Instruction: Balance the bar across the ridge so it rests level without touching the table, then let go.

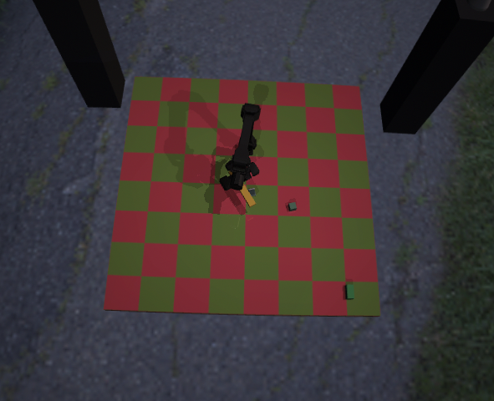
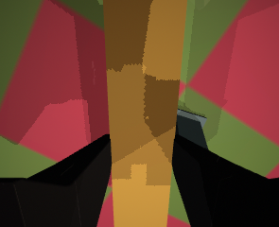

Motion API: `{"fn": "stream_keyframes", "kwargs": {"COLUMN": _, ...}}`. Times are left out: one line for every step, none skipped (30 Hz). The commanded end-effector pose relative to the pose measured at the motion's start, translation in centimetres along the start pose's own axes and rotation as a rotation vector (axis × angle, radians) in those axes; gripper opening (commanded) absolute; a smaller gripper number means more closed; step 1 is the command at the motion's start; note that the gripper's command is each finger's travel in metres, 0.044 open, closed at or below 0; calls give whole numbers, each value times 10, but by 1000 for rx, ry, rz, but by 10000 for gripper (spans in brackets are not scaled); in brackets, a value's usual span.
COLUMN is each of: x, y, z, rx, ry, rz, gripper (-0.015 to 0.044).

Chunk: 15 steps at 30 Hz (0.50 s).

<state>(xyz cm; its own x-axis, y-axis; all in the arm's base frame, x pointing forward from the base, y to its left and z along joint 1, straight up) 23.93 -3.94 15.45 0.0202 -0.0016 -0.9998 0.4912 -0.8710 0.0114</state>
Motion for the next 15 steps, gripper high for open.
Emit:
{"fn": "stream_keyframes", "kwargs": {"x": 0, "y": -13, "z": -2, "rx": 79, "ry": -1, "rz": 0, "gripper": 0}}
{"fn": "stream_keyframes", "kwargs": {"x": 0, "y": -17, "z": -3, "rx": 101, "ry": -1, "rz": 0, "gripper": 0}}
{"fn": "stream_keyframes", "kwargs": {"x": 0, "y": -20, "z": -4, "rx": 121, "ry": -1, "rz": -1, "gripper": 0}}
{"fn": "stream_keyframes", "kwargs": {"x": 0, "y": -24, "z": -5, "rx": 142, "ry": -1, "rz": -1, "gripper": 0}}
{"fn": "stream_keyframes", "kwargs": {"x": 0, "y": -28, "z": -5, "rx": 162, "ry": -1, "rz": -1, "gripper": 0}}
{"fn": "stream_keyframes", "kwargs": {"x": 0, "y": -31, "z": -6, "rx": 182, "ry": -1, "rz": -1, "gripper": 0}}
{"fn": "stream_keyframes", "kwargs": {"x": 0, "y": -35, "z": -6, "rx": 202, "ry": -1, "rz": -2, "gripper": 0}}
{"fn": "stream_keyframes", "kwargs": {"x": 0, "y": -39, "z": -7, "rx": 219, "ry": -1, "rz": -2, "gripper": 0}}
{"fn": "stream_keyframes", "kwargs": {"x": 0, "y": -42, "z": -7, "rx": 236, "ry": -1, "rz": -2, "gripper": 0}}
{"fn": "stream_keyframes", "kwargs": {"x": 0, "y": -46, "z": -8, "rx": 253, "ry": -1, "rz": -3, "gripper": 0}}
{"fn": "stream_keyframes", "kwargs": {"x": 0, "y": -49, "z": -8, "rx": 270, "ry": -1, "rz": -3, "gripper": 0}}
{"fn": "stream_keyframes", "kwargs": {"x": 0, "y": -53, "z": -8, "rx": 287, "ry": -1, "rz": -3, "gripper": 0}}
{"fn": "stream_keyframes", "kwargs": {"x": 0, "y": -56, "z": -8, "rx": 297, "ry": -1, "rz": -3, "gripper": 0}}
{"fn": "stream_keyframes", "kwargs": {"x": 0, "y": -58, "z": -9, "rx": 304, "ry": -1, "rz": -4, "gripper": 0}}
{"fn": "stream_keyframes", "kwargs": {"x": 0, "y": -60, "z": -9, "rx": 309, "ry": -1, "rz": -4, "gripper": 0}}
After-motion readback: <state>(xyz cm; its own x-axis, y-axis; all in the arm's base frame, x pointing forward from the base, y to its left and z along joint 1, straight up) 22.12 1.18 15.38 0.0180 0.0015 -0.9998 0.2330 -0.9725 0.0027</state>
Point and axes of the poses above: the point midway between the two fingers, 35 mm back from their tips, its own x axis out along the fingers, its own y axis across the jaws, z = x × y, the point moved 1 cm from there along -x, back along the fingers, and after that the axes turned 2 degrees about x, right-handed, at the moved point
